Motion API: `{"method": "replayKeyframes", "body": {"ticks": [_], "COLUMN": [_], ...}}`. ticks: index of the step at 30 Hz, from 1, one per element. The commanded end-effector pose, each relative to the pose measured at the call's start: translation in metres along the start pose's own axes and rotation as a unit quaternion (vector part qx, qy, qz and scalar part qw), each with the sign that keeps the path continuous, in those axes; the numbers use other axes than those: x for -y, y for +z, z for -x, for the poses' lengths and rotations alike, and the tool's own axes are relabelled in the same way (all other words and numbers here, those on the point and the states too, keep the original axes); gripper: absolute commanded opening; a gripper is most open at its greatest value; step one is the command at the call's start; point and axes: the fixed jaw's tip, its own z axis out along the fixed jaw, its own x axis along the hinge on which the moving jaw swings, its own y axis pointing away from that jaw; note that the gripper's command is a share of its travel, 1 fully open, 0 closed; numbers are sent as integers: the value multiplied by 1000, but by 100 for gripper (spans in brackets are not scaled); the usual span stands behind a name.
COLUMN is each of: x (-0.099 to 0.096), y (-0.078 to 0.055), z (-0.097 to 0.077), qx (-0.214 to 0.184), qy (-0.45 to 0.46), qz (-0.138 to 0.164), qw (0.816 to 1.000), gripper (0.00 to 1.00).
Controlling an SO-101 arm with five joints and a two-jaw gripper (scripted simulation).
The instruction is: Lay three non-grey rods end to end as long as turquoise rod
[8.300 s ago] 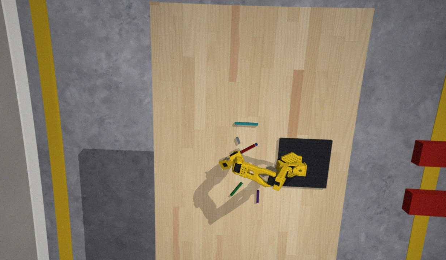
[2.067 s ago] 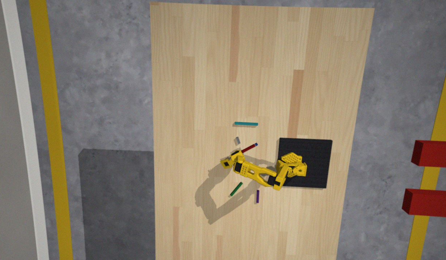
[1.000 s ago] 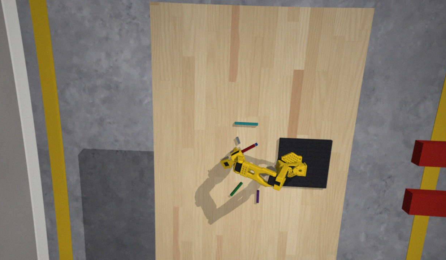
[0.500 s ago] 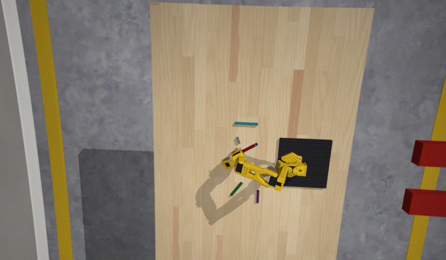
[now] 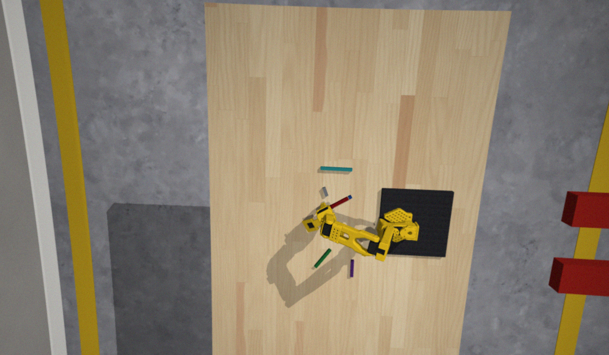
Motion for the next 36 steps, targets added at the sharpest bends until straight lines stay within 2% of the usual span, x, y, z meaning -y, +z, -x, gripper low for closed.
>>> {"method": "replayKeyframes", "body": {"ticks": [1, 12, 36], "x": [-2, -2, -2], "y": [-2, -4, -22], "z": [1, 1, 1], "qx": [5, 5, 5], "qy": [0, 0, 0], "qz": [-3, -3, -3], "qw": [1000, 1000, 1000], "gripper": [17, 17, 17]}}
